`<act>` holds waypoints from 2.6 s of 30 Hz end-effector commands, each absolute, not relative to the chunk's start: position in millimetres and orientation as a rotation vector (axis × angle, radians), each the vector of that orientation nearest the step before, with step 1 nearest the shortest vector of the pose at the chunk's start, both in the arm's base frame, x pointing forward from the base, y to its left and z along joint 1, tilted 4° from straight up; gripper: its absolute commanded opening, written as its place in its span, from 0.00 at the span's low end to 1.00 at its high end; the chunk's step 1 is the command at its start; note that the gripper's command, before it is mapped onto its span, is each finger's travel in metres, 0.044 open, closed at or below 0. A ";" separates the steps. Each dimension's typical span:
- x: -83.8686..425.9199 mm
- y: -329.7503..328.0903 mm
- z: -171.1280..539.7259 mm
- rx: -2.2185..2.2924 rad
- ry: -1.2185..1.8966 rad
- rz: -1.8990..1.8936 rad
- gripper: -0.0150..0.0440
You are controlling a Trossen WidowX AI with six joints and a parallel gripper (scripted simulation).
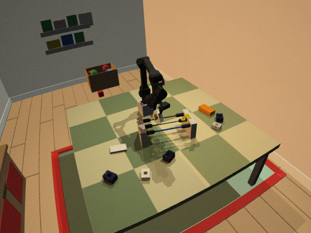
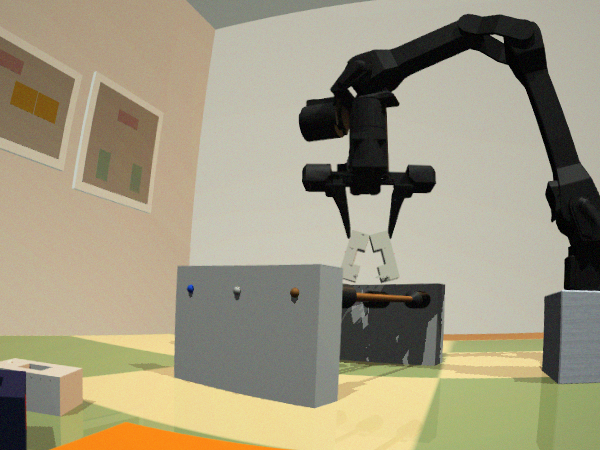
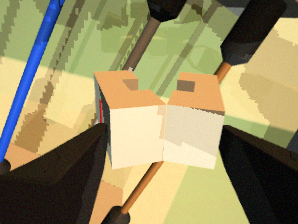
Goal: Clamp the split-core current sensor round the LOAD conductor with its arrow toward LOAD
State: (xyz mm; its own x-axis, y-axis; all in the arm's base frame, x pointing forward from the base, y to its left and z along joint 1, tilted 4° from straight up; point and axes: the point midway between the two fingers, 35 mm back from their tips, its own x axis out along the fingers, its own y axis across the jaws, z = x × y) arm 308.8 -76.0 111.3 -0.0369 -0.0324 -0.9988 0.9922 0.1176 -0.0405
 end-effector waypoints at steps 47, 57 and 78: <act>327.1 -88.6 55.6 1.432 0.998 -1.509 0.25; 328.6 -88.6 57.3 1.436 0.995 -1.505 0.25; 328.6 -88.6 57.3 1.436 0.995 -1.505 0.25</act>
State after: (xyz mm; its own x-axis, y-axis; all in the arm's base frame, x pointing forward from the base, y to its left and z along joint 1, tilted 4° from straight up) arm 328.7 -88.7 56.8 -0.0223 -0.0354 -0.9991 0.9330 -0.3598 -0.0081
